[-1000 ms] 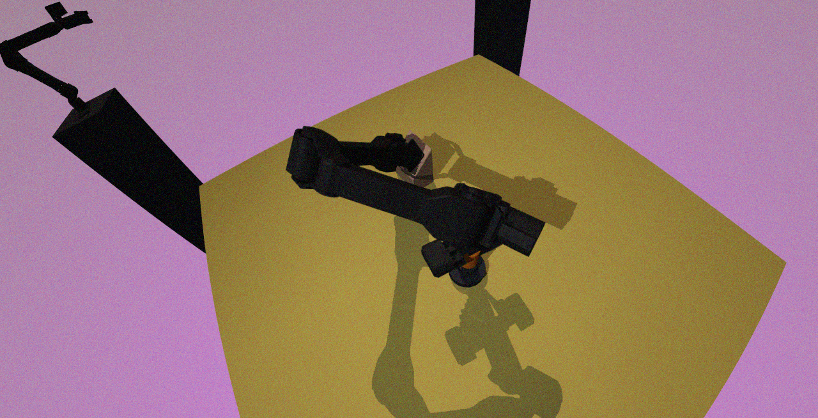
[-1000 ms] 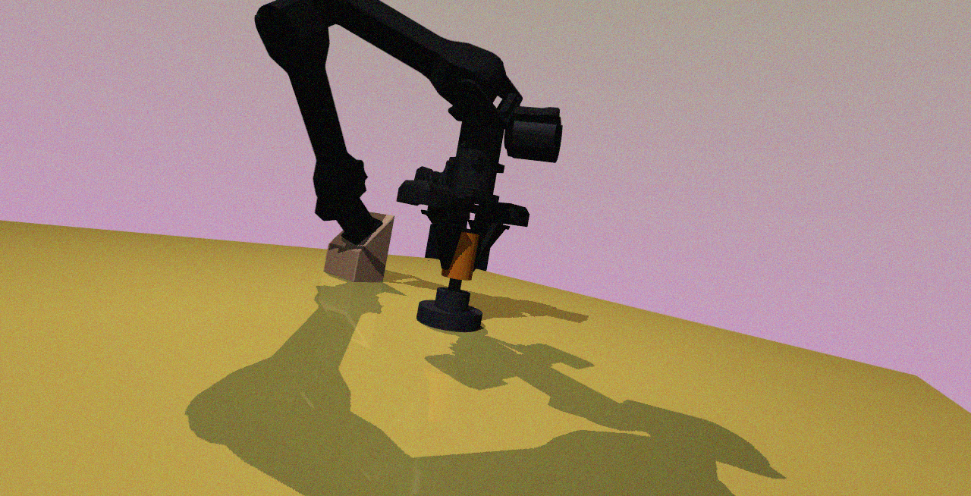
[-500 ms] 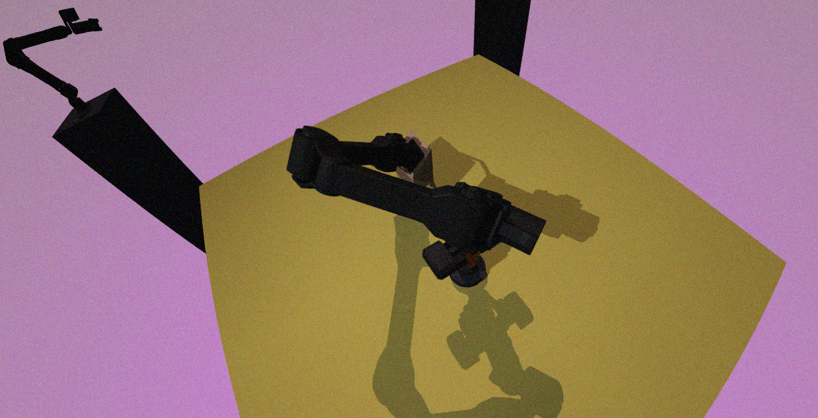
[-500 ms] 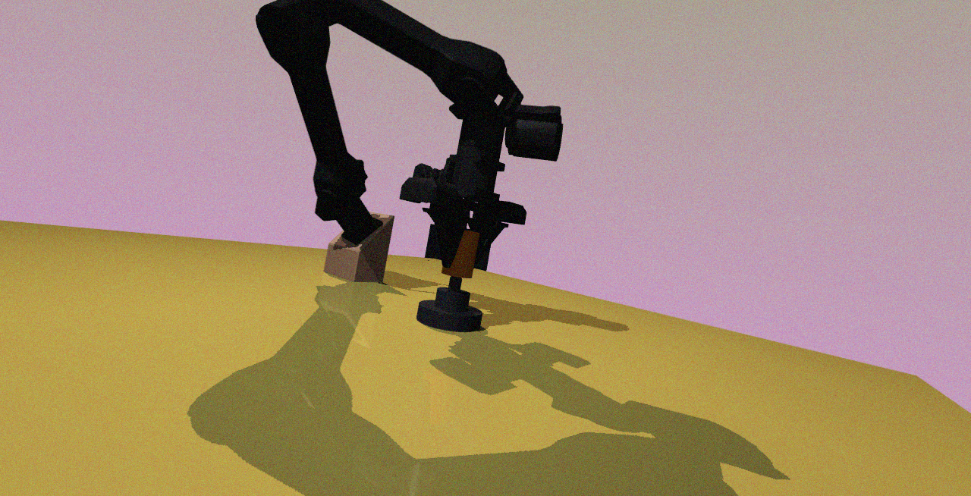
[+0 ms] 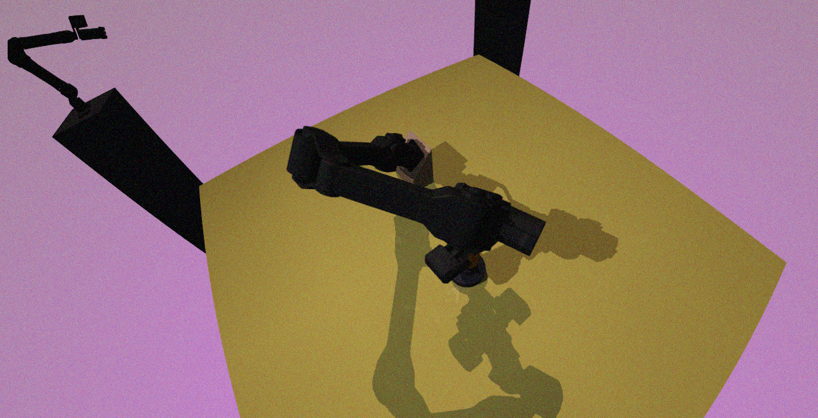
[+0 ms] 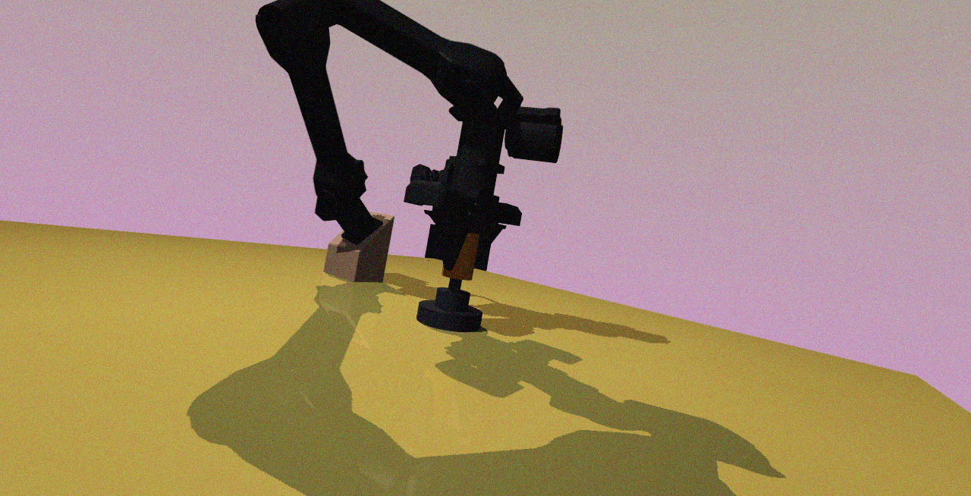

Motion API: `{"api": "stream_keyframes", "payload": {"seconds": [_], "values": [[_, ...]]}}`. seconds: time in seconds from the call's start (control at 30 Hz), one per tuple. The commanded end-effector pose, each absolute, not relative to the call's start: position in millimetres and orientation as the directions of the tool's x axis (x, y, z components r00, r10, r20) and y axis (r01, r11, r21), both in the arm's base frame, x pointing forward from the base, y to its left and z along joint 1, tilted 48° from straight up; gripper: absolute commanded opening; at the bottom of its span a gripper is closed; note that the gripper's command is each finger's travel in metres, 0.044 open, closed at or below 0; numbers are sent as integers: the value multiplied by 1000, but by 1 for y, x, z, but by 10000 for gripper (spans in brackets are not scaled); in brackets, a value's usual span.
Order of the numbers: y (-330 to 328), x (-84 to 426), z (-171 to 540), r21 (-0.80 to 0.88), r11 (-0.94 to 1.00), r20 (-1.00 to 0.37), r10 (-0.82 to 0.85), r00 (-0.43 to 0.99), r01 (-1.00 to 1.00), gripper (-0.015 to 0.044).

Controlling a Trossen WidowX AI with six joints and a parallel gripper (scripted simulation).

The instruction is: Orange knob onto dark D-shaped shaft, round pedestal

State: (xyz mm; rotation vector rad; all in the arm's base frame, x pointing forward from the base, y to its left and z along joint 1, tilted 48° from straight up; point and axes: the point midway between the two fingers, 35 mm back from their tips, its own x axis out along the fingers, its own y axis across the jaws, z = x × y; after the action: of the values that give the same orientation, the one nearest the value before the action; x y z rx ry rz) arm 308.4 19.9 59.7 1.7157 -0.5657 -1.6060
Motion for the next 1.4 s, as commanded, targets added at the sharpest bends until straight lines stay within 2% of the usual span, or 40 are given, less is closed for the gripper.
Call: {"api": "stream_keyframes", "payload": {"seconds": [0.0,0.37,0.6,1.37], "values": [[18,309,60,743,-652,-669,-731,135,152,0],[22,308,63,743,-650,-669,-731,135,161,0],[23,310,61,722,-596,-669,-731,135,352,0],[21,308,62,722,-596,-669,-731,135,352,0]]}}
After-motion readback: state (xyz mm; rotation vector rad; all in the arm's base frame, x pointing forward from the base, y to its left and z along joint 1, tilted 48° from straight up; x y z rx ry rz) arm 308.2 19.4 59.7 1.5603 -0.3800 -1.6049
